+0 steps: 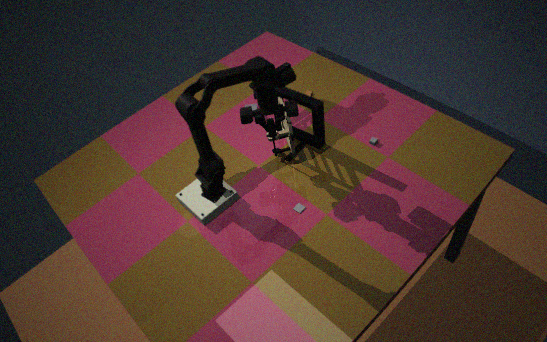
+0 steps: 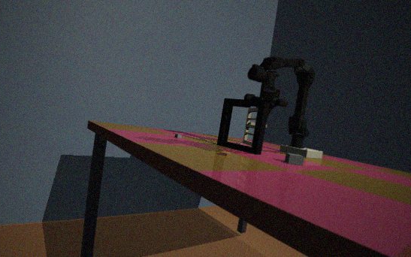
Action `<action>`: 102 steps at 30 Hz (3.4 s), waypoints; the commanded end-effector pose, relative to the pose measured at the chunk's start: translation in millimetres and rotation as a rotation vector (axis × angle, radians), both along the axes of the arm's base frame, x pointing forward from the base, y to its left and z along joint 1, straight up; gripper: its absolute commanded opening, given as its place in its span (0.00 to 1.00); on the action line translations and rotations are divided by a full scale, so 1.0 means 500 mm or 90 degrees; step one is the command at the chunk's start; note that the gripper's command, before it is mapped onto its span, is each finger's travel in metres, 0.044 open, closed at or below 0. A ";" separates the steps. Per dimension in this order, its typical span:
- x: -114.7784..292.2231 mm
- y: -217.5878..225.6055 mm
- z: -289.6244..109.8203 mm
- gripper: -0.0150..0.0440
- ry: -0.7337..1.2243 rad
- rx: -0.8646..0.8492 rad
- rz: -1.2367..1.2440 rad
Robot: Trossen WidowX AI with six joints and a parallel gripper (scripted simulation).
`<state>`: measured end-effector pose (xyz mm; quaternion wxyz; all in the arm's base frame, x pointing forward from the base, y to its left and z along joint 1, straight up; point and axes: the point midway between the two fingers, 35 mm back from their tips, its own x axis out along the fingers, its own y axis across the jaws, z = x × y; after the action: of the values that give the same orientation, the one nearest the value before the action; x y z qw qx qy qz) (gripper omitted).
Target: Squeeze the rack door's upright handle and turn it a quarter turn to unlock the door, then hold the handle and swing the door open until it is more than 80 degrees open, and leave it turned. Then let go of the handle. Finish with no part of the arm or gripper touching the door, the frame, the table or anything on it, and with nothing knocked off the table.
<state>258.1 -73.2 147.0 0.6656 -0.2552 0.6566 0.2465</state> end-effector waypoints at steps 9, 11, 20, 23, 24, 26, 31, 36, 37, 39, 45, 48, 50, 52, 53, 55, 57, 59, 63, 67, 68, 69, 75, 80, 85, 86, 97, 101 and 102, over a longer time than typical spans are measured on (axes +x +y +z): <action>-0.015 0.040 -0.001 0.28 -0.007 0.002 -0.125; -0.018 0.047 -0.001 0.28 -0.007 0.003 -0.144; -0.025 0.081 -0.002 0.28 -0.007 0.006 -0.226; -0.026 0.092 -0.002 0.28 -0.007 0.007 -0.254; -0.027 0.095 -0.002 0.28 -0.007 0.007 -0.263; -0.027 0.103 -0.002 0.28 -0.007 0.008 -0.281; -0.028 0.121 -0.002 0.28 -0.007 0.009 -0.326; -0.027 0.140 -0.002 0.28 -0.007 0.011 -0.371; -0.027 0.144 -0.002 0.28 -0.007 0.011 -0.380; -0.026 0.151 -0.002 0.28 -0.007 0.012 -0.399; -0.023 0.173 -0.002 0.28 -0.007 0.013 -0.453; -0.021 0.184 -0.002 0.28 -0.007 0.014 -0.479; -0.020 0.191 -0.002 0.28 -0.007 0.015 -0.497; -0.018 0.198 -0.002 0.28 -0.007 0.015 -0.515; -0.017 0.201 -0.002 0.28 -0.007 0.016 -0.524; -0.014 0.208 -0.002 0.28 -0.007 0.016 -0.541; -0.012 0.215 -0.002 0.28 -0.007 0.017 -0.560; -0.010 0.223 -0.002 0.28 -0.007 0.018 -0.579; -0.008 0.229 -0.002 0.28 -0.007 0.018 -0.593; -0.008 0.229 -0.002 0.28 -0.007 0.018 -0.593; -0.008 0.229 -0.002 0.28 -0.007 0.018 -0.593; -0.008 0.229 -0.002 0.28 -0.007 0.018 -0.593; -0.008 0.229 -0.002 0.28 -0.007 0.018 -0.593; -0.008 0.229 -0.002 0.50 -0.007 0.018 -0.593; -0.008 0.229 -0.002 0.73 -0.007 0.018 -0.593; -0.008 0.229 -0.002 0.74 -0.007 0.018 -0.593; -0.006 0.229 0.021 0.74 -0.007 0.019 -0.591; -0.006 0.230 0.030 0.74 -0.007 0.019 -0.591; -0.006 0.230 0.033 0.74 -0.007 0.019 -0.591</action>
<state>253.1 41.4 157.0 0.7095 0.0730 0.6975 -0.0694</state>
